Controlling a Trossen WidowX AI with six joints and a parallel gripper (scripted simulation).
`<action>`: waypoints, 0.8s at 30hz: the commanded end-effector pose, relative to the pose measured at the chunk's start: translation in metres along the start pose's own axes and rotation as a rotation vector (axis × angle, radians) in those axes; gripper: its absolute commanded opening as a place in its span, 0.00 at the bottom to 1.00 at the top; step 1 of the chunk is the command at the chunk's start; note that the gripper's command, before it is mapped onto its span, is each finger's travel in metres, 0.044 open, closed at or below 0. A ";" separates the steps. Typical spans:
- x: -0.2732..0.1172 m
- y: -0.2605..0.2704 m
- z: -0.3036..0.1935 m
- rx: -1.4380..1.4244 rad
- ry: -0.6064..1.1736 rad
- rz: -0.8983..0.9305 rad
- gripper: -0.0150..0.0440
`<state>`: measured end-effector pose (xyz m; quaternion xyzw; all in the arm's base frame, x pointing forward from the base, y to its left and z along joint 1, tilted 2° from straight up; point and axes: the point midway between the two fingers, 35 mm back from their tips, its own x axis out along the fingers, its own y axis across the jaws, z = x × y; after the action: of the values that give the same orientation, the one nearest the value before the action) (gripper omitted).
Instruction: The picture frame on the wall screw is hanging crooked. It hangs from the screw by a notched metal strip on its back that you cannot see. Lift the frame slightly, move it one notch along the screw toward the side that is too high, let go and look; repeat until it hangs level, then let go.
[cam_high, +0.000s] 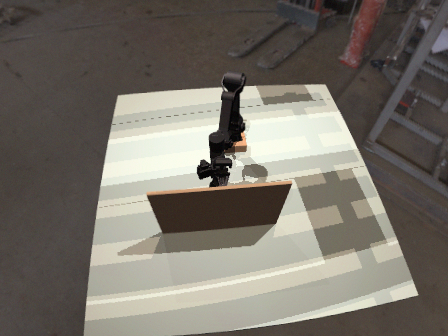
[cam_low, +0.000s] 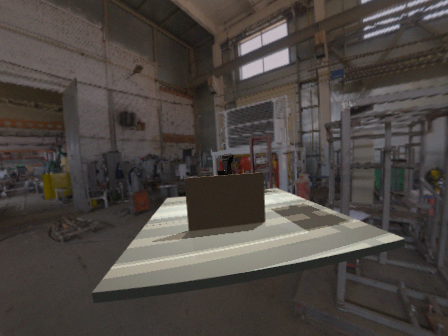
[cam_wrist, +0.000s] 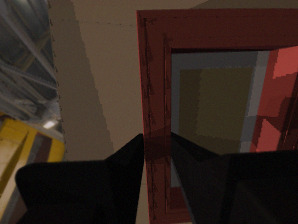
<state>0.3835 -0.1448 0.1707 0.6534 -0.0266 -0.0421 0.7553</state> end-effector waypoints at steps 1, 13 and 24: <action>0.000 0.000 0.001 0.003 -0.005 0.001 0.27; 0.000 0.001 0.000 0.003 -0.005 0.001 0.25; 0.000 0.005 0.000 0.003 -0.005 0.001 0.25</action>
<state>0.3833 -0.1444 0.1720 0.6542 -0.0264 -0.0456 0.7545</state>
